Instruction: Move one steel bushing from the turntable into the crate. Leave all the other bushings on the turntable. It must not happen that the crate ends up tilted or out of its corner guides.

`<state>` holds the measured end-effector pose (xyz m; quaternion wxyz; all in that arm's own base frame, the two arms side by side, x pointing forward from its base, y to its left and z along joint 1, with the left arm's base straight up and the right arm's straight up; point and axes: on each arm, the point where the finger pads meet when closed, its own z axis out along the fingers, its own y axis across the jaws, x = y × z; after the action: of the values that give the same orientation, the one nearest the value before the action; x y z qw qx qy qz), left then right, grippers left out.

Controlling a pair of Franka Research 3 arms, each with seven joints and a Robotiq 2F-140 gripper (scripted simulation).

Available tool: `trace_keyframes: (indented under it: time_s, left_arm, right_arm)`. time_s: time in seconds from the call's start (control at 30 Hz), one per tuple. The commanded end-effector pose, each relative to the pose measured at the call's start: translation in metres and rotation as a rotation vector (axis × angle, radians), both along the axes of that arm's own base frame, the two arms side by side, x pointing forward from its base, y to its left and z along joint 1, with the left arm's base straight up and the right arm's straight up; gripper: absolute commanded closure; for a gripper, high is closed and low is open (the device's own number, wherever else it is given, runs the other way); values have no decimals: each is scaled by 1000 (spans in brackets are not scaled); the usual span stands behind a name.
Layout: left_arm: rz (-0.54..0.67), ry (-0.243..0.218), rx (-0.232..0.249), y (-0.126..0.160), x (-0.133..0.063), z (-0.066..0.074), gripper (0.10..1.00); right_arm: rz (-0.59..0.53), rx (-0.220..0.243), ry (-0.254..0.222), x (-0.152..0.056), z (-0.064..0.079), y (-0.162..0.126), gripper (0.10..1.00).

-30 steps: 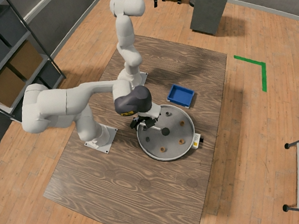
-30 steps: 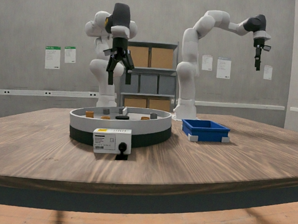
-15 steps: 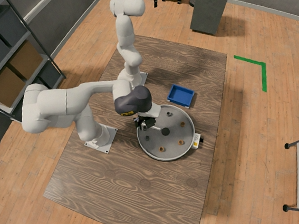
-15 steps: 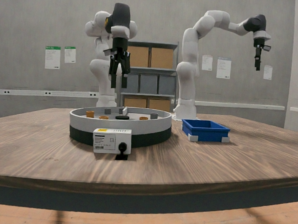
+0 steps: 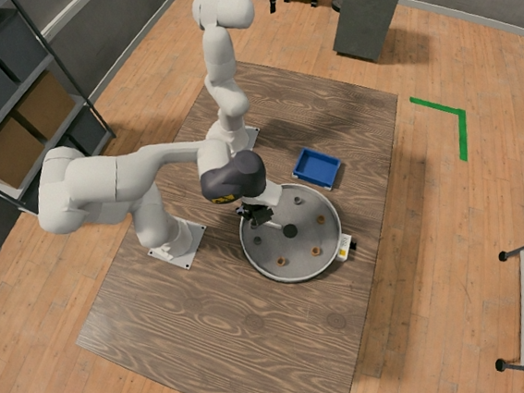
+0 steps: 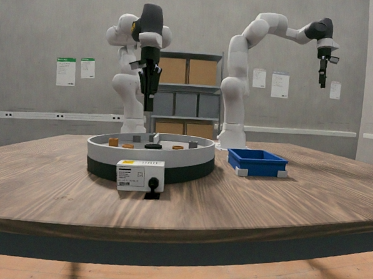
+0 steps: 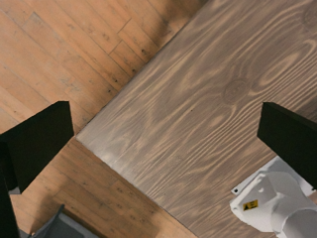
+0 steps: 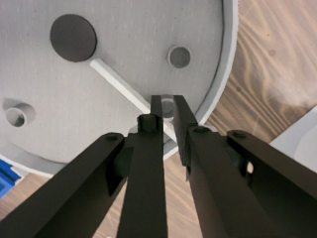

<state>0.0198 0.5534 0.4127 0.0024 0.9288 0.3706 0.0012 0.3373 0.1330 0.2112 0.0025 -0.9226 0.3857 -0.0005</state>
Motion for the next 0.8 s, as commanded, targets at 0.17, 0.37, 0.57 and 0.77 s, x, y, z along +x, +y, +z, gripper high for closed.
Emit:
trace_keyframes:
  time_s: [0.17, 0.37, 0.57, 0.77]
  left_arm:
    - [-7, 4, 4, 1, -1, 0, 98]
    - [-7, 4, 4, 1, -1, 0, 98]
    - [-7, 4, 4, 1, -1, 0, 98]
    - [-7, 4, 4, 1, -1, 0, 98]
  right_arm:
    - [0, 0, 0, 0, 0, 0, 934]
    - [0, 0, 0, 0, 0, 0, 921]
    - [0, 0, 0, 0, 0, 0, 921]
    - [0, 0, 0, 0, 0, 0, 921]
